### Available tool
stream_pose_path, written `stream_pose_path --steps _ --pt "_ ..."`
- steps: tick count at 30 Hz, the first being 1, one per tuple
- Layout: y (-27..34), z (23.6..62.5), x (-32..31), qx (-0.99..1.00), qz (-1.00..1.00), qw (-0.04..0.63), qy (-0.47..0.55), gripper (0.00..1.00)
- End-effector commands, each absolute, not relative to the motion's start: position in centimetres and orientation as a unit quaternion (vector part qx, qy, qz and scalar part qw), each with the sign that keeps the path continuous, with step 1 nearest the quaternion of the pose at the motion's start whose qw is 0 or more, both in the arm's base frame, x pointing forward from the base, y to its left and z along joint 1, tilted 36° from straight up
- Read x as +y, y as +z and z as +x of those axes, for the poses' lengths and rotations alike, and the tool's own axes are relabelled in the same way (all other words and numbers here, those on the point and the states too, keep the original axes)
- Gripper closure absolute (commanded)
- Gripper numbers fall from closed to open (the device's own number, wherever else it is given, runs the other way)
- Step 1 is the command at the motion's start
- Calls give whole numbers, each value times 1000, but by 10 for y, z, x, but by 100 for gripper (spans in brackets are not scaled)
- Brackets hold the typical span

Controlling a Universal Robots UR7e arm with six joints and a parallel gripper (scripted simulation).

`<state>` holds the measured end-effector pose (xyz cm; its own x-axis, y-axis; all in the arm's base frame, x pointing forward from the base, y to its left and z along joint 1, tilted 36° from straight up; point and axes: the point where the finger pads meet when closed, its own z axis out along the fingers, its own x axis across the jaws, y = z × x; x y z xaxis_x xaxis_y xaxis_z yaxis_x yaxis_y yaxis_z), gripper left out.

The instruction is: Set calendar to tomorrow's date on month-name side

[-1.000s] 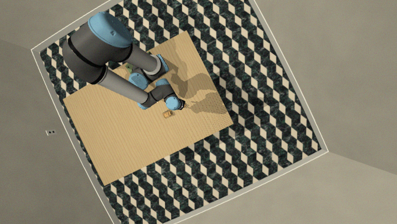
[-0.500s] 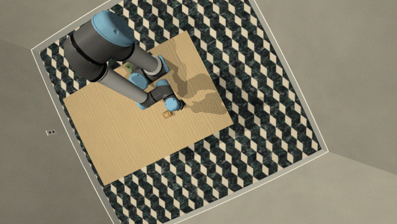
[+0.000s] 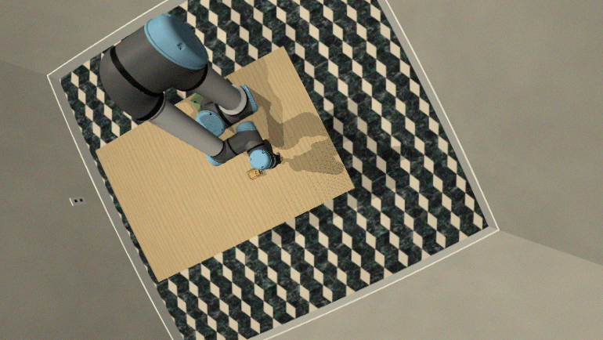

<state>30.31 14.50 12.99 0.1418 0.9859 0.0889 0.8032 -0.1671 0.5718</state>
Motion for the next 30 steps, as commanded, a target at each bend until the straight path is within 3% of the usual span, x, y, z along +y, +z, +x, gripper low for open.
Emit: stream_pose_path --steps 1,30 --pt "131 305 146 558 772 185 242 0" --pt "138 318 149 263 915 92 291 0"
